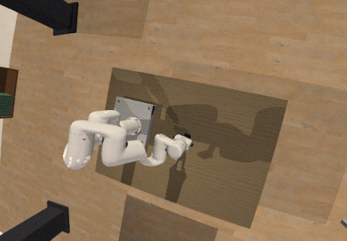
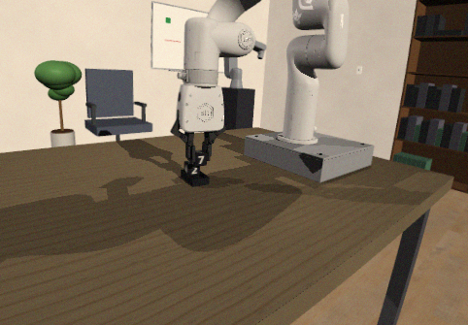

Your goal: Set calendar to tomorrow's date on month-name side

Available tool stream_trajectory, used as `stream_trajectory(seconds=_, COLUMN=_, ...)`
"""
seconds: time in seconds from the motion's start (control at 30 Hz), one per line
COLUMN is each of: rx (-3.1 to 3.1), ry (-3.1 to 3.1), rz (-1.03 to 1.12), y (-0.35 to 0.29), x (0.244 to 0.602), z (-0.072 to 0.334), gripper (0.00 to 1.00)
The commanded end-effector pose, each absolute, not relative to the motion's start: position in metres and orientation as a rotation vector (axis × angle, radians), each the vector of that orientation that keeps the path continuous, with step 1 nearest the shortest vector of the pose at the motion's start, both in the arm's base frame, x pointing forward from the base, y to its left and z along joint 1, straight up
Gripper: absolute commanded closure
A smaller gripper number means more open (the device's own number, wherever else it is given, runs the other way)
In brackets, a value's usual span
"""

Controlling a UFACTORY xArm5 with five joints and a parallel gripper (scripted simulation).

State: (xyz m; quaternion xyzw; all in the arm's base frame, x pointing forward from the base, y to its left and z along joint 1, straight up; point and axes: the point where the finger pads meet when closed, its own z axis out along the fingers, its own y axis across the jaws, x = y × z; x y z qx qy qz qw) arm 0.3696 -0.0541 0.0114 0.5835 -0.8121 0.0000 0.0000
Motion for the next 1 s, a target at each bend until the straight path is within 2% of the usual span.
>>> stream_trajectory(seconds=0.0, rx=1.835, ry=-2.553, rz=0.003, y=-0.0543, x=0.3708, z=0.0123, gripper=0.73)
stream_trajectory(seconds=0.97, rx=1.834, ry=-2.553, rz=0.003, y=-0.0543, x=0.3708, z=0.0086, gripper=0.73)
